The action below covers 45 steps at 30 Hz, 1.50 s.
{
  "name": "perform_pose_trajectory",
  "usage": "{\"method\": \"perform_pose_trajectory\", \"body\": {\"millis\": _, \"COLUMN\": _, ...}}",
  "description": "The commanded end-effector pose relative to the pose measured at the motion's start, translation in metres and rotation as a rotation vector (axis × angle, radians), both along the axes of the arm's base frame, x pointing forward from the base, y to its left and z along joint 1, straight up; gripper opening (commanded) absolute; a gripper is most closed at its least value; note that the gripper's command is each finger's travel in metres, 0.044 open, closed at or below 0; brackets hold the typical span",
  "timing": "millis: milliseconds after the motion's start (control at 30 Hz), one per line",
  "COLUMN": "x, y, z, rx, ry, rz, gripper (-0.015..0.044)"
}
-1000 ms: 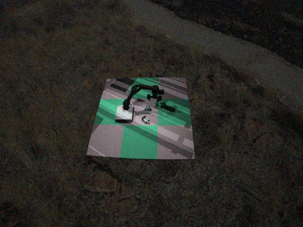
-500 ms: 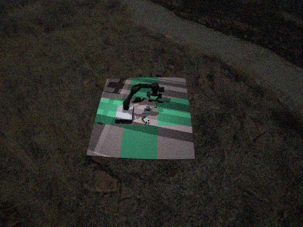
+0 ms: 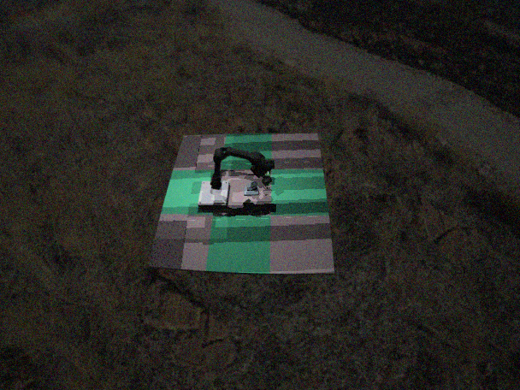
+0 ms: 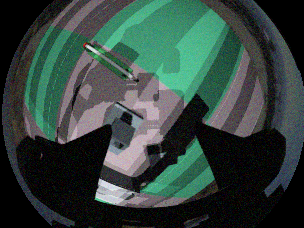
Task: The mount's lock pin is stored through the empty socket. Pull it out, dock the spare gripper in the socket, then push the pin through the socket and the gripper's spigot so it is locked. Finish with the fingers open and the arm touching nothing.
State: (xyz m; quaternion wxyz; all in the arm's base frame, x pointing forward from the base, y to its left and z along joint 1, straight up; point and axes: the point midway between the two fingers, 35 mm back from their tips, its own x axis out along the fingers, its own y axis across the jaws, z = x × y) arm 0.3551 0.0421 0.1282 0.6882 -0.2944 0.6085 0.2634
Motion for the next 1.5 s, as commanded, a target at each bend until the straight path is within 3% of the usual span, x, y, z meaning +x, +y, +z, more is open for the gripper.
{"method": "perform_pose_trajectory", "body": {"millis": 0, "x": -0.011, "y": -0.035, "z": -0.003, "rx": 0.003, "ry": -0.095, "rz": -0.314, "gripper": 0.044}}
{"method": "perform_pose_trajectory", "body": {"millis": 400, "x": -0.074, "y": -0.139, "z": -0.027, "rx": 0.139, "ry": -0.483, "rz": -1.384, "gripper": 0.044}}
{"method": "perform_pose_trajectory", "body": {"millis": 700, "x": -0.074, "y": -0.141, "z": -0.035, "rx": 0.142, "ry": -0.489, "rz": -1.399, "gripper": 0.044}}
{"method": "perform_pose_trajectory", "body": {"millis": 1000, "x": -0.072, "y": -0.142, "z": -0.093, "rx": 0.14, "ry": -0.485, "rz": -1.399, "gripper": 0.044}}
{"method": "perform_pose_trajectory", "body": {"millis": 1467, "x": -0.069, "y": -0.143, "z": -0.113, "rx": 0.14, "ry": -0.485, "rz": -1.399, "gripper": 0.044}}
